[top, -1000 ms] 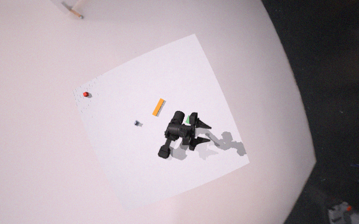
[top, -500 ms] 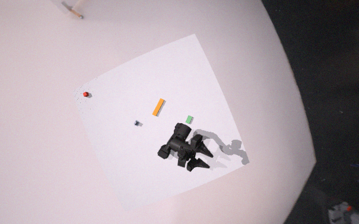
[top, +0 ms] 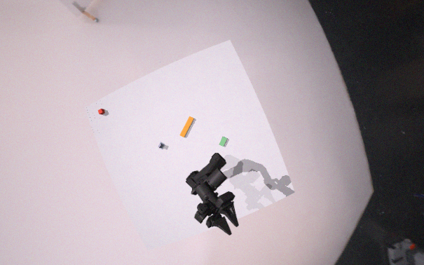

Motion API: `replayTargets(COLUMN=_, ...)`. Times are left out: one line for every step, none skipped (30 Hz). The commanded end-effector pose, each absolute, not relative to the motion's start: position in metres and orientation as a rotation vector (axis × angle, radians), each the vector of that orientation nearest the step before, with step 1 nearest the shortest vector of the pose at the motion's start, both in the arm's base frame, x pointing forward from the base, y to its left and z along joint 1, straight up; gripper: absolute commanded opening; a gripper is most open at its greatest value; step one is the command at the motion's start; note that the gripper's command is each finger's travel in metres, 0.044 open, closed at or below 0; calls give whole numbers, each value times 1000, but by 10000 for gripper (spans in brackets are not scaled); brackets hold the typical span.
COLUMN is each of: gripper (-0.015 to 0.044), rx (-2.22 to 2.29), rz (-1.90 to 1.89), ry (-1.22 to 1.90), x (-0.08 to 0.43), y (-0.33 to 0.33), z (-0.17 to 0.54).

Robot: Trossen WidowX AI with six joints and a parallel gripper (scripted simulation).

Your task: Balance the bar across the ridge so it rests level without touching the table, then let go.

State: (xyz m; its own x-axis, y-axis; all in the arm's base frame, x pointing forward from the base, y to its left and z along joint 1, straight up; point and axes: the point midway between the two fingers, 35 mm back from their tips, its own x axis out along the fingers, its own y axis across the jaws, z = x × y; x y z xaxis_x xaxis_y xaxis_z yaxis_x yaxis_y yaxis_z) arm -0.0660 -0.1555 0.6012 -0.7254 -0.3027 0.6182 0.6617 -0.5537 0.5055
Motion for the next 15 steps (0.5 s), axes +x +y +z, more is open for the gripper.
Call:
replayTargets(gripper=315, rx=-730, rz=-2325, ry=-1047, x=-80, y=-129, z=611)
replayTargets(gripper=315, rx=-752, rz=-2338, ry=-1058, x=-83, y=-122, z=613)
replayTargets(gripper=315, rx=-775, rz=-2352, ry=-1070, x=-86, y=-114, z=615)
replayTargets(gripper=315, rx=-797, rz=-2365, ry=-1081, x=-89, y=-107, z=617)
replayTargets(gripper=315, rx=-821, rz=-2378, ry=-1093, x=-91, y=-99, z=619)
replayTargets(gripper=315, rx=-844, rz=-2391, ry=-1105, x=-94, y=-91, z=620)
replayTargets(gripper=315, rx=-867, rz=-2404, ry=-1116, x=-96, y=-84, z=622)
replayTargets(gripper=315, rx=-891, rz=-2417, ry=-1128, x=-98, y=-76, z=623)
replayTargets(gripper=315, rx=-915, rz=-2430, ry=-1140, x=-100, y=-68, z=625)
replayTargets(gripper=315, rx=-939, rz=-2443, ry=-1151, x=-101, y=-60, z=626)
replayTargets(gripper=315, rx=-963, rz=-2456, ry=-1163, x=-103, y=-52, z=627)
replayTargets(gripper=315, rx=-988, rz=-2469, ry=-1174, x=-104, y=-43, z=628)
replayTargets(gripper=315, rx=-1013, rz=-2481, ry=-1186, x=-105, y=-35, z=629)
replayTargets(gripper=315, rx=-1039, rz=-2494, ry=-1197, x=-105, y=-27, z=629)
replayTargets(gripper=315, rx=-1064, rz=-2506, ry=-1208, x=-106, y=-19, z=630)
